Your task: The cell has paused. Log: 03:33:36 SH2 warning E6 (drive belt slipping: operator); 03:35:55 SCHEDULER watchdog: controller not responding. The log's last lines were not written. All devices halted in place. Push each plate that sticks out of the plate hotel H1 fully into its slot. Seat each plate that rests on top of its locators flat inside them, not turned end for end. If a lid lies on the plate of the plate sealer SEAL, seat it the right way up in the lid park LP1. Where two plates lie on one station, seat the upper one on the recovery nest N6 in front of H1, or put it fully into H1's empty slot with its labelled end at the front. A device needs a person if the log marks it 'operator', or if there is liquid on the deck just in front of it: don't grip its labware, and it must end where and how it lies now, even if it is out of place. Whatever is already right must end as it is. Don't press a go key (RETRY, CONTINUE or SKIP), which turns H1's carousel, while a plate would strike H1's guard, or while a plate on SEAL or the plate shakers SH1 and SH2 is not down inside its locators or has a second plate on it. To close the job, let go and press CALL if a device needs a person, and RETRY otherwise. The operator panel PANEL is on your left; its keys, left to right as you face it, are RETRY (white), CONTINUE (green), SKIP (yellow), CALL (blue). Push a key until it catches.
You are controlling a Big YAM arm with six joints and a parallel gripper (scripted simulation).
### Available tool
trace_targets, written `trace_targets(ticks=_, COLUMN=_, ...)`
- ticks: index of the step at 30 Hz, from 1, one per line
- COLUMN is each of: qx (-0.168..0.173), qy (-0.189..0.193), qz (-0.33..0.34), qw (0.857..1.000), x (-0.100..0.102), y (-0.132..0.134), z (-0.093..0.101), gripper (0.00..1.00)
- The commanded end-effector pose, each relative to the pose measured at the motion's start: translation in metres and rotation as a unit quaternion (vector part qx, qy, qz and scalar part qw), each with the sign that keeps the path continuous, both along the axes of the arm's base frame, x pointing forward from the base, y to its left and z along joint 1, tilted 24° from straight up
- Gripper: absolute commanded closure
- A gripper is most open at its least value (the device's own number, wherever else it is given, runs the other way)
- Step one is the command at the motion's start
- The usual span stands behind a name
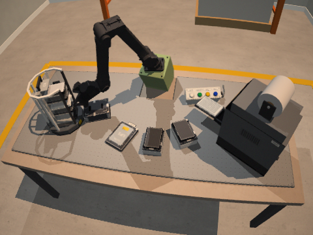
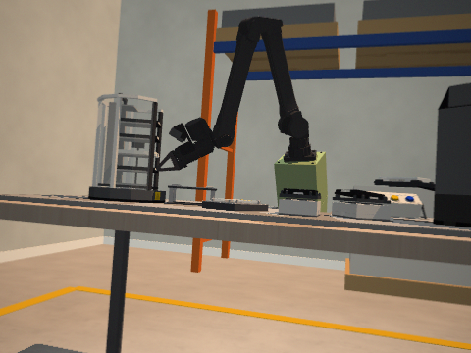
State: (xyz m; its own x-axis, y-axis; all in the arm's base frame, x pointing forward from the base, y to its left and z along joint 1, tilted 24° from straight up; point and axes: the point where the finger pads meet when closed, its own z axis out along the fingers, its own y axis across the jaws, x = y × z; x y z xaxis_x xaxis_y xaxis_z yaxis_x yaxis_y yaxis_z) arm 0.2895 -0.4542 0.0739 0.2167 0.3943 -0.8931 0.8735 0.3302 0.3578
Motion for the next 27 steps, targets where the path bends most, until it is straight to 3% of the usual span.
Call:
trace_targets(ticks=1, qx=0.004, qy=0.007, qz=-0.003, qw=1.000, x=-0.0013, y=-0.0103, z=-0.0055, gripper=1.00)
trace_targets(ticks=27, qx=0.004, qy=0.007, qz=-0.005, qw=1.000, x=-0.0004, y=-0.0194, z=-0.0035, gripper=1.00)
